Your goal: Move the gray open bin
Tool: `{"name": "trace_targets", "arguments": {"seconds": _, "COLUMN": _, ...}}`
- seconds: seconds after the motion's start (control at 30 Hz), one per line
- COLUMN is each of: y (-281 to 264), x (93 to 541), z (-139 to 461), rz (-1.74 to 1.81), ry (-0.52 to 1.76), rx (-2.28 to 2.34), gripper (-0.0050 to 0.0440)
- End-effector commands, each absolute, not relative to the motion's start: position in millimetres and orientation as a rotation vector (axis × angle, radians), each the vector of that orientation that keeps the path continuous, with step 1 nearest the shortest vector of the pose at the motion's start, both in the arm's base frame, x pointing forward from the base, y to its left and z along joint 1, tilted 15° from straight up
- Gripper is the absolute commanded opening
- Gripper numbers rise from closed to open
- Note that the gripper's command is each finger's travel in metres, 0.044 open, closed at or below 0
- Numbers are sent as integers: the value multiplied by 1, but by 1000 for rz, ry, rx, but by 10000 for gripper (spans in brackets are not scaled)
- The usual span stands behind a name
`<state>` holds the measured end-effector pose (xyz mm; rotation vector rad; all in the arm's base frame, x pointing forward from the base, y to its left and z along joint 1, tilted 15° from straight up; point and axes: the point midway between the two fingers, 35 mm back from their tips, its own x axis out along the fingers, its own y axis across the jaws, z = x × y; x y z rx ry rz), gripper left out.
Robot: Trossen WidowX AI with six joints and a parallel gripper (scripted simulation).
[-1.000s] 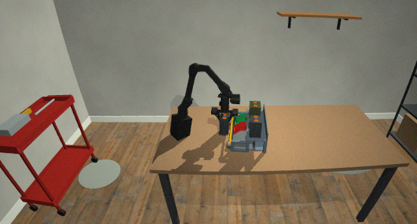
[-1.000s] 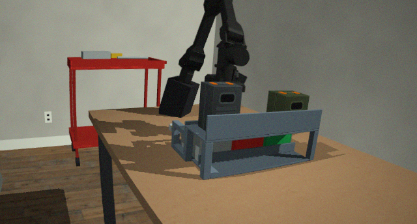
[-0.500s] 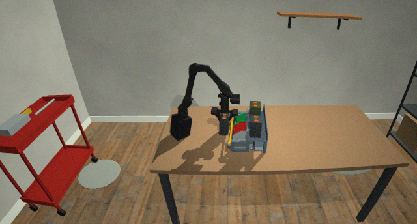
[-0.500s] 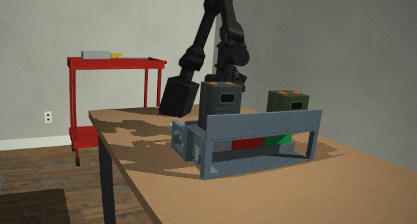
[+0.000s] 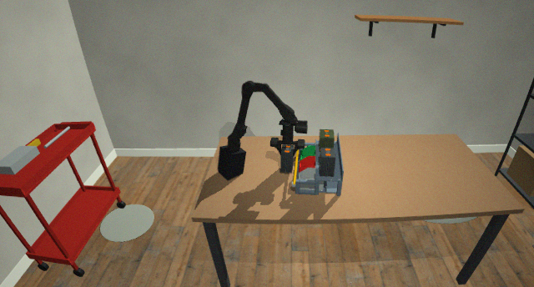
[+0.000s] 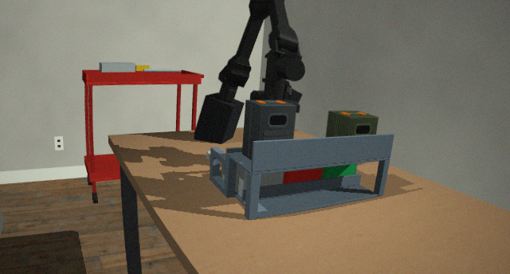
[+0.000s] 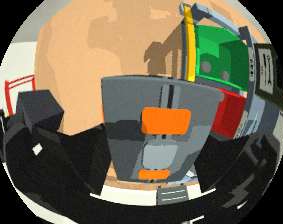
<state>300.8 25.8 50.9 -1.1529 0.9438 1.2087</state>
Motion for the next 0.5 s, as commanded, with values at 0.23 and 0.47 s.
{"name": "trace_targets", "arguments": {"seconds": 0.23, "y": 25, "x": 311, "z": 71, "rz": 1161, "ry": 898, "rx": -1185, "gripper": 0}}
{"name": "trace_targets", "arguments": {"seconds": 0.47, "y": 25, "x": 311, "z": 71, "rz": 1161, "ry": 898, "rx": -1185, "gripper": 0}}
